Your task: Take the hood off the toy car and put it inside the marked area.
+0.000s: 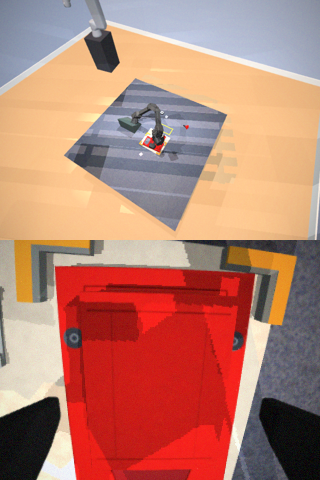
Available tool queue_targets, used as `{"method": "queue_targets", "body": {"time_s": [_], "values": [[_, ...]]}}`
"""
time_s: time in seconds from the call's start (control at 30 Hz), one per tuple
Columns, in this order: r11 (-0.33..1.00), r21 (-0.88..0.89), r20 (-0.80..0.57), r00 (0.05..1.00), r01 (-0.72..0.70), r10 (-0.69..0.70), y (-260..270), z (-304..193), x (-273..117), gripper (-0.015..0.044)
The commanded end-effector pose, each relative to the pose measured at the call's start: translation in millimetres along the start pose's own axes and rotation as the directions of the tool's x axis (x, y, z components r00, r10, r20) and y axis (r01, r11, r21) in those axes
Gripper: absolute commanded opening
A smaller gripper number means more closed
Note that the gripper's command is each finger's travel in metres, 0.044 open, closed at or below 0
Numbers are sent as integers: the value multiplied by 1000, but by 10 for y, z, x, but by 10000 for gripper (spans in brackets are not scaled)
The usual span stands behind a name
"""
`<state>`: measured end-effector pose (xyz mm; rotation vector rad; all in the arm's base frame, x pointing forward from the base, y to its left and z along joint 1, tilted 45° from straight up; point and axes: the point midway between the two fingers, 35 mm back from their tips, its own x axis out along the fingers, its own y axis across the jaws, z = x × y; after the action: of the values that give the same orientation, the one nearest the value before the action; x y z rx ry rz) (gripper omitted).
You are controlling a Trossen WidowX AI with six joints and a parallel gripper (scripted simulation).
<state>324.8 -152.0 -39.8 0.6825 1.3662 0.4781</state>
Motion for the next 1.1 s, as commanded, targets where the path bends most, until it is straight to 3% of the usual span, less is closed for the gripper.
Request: {"method": "queue_targets", "body": {"time_s": [0.0, 1.07], "values": [[1000, 5, -4, 1000, -8, 8, 14, -9, 61, 440], [1000, 5, -4, 1000, -9, 9, 17, -10, 215, 440]]}}
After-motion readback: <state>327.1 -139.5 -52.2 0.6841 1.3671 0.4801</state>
